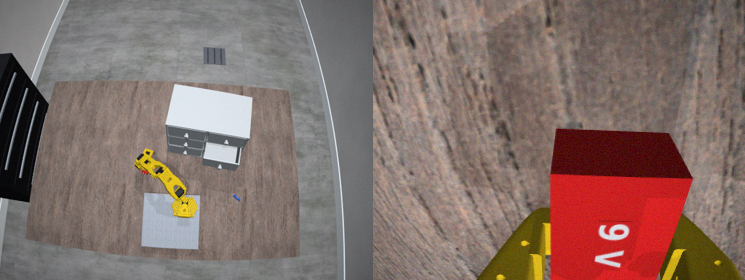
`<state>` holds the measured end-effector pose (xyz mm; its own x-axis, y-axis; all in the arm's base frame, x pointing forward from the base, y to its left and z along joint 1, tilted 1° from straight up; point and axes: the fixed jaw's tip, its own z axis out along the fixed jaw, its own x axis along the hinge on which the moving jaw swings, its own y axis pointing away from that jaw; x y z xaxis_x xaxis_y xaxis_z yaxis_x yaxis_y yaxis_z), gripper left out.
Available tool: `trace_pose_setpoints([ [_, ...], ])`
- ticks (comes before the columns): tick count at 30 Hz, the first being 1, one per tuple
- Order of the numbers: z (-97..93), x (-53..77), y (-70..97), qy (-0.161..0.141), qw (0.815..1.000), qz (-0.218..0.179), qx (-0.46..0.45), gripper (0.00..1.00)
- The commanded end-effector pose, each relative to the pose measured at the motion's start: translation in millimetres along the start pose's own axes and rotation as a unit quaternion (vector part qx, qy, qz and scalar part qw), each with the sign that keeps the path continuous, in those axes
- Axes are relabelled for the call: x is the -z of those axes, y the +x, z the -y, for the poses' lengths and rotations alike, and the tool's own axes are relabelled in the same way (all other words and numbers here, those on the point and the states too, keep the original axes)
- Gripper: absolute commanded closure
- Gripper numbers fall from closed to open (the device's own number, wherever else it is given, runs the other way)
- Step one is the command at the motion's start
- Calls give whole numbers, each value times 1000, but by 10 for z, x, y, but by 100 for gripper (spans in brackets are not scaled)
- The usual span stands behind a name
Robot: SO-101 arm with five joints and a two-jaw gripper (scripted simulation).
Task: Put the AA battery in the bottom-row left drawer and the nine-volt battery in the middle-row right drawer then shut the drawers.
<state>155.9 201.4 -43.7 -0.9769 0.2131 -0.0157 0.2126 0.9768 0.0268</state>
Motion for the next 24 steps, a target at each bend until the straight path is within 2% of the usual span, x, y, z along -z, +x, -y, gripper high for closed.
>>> trace_pose_setpoints([
  [1,36,-42,23,7,1000,-5,1,99],
  [21,36,-42,23,7,1000,-5,1,100],
  [24,28,25,19,7,1000,-5,1,100],
])
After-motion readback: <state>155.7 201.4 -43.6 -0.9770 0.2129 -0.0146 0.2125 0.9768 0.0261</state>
